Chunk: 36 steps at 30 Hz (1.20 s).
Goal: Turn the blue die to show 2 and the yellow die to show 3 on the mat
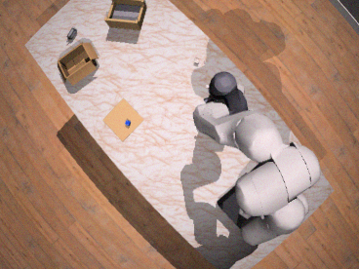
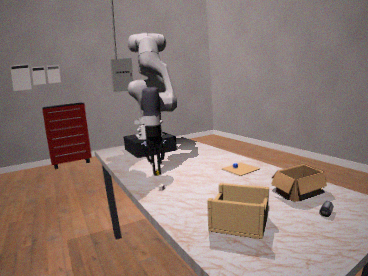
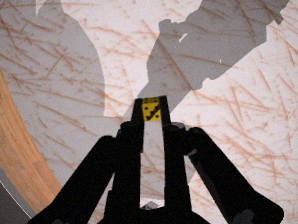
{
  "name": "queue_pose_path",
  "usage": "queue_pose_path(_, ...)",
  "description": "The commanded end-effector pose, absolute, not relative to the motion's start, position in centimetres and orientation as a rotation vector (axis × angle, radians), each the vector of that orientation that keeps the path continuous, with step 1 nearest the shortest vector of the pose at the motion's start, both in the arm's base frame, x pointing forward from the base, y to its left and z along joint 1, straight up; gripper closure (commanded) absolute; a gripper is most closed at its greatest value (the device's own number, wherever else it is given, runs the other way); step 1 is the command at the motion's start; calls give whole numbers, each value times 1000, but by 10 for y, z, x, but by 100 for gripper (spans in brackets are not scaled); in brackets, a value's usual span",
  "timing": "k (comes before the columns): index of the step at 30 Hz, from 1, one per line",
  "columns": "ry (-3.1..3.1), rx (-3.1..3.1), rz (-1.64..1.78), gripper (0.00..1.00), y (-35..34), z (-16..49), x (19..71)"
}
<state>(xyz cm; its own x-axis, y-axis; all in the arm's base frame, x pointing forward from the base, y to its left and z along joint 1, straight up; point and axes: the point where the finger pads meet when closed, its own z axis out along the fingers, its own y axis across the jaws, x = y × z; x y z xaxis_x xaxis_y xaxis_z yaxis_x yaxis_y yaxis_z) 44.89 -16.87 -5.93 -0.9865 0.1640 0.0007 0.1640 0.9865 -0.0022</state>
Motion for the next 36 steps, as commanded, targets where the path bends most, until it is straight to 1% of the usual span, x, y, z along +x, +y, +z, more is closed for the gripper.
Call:
queue_pose_path(1,-3134,-255,3,82,-169,-59,450)
queue_pose_path(12,-3134,-255,3,82,-169,-56,450)
queue_pose_path(18,-3134,-255,3,82,-169,-39,450)
queue_pose_path(28,-3134,-255,3,82,-169,30,450)
queue_pose_path(36,-3134,-255,3,82,-169,41,450)
